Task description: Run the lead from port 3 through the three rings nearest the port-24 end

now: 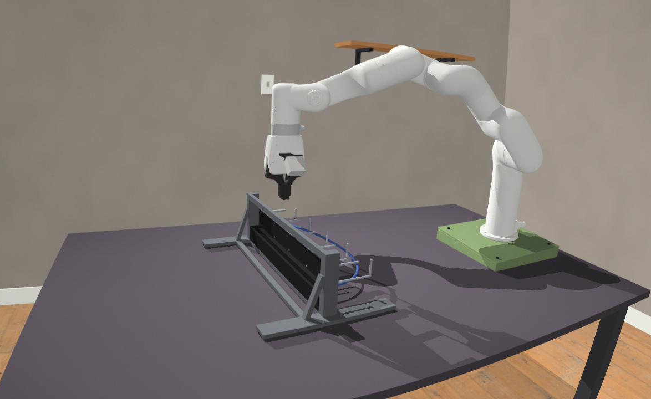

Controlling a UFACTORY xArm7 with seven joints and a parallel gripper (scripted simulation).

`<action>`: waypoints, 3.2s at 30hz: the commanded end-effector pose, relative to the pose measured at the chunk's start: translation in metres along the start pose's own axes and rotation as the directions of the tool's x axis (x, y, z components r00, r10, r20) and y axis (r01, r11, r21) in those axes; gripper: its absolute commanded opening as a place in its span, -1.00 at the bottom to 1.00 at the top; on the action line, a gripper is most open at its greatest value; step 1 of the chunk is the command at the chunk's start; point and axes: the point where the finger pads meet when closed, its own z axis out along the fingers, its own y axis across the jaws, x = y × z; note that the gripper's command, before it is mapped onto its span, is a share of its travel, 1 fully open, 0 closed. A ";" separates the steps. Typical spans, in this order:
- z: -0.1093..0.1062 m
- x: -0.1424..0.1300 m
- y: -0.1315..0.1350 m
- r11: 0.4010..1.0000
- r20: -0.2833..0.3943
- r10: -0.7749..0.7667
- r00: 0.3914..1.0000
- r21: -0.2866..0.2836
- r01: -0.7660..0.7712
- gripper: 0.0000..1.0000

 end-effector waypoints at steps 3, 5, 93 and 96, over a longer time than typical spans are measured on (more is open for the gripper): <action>-0.003 -0.001 0.001 1.000 0.002 0.000 1.000 -0.005 0.000 -1.00; -0.003 -0.001 0.001 1.000 0.002 0.000 1.000 -0.005 0.000 -1.00; -0.002 0.210 -0.096 0.995 0.002 0.102 0.995 -0.006 -0.102 -0.33; -0.002 0.210 -0.096 0.995 0.002 0.102 0.995 -0.006 -0.102 -0.33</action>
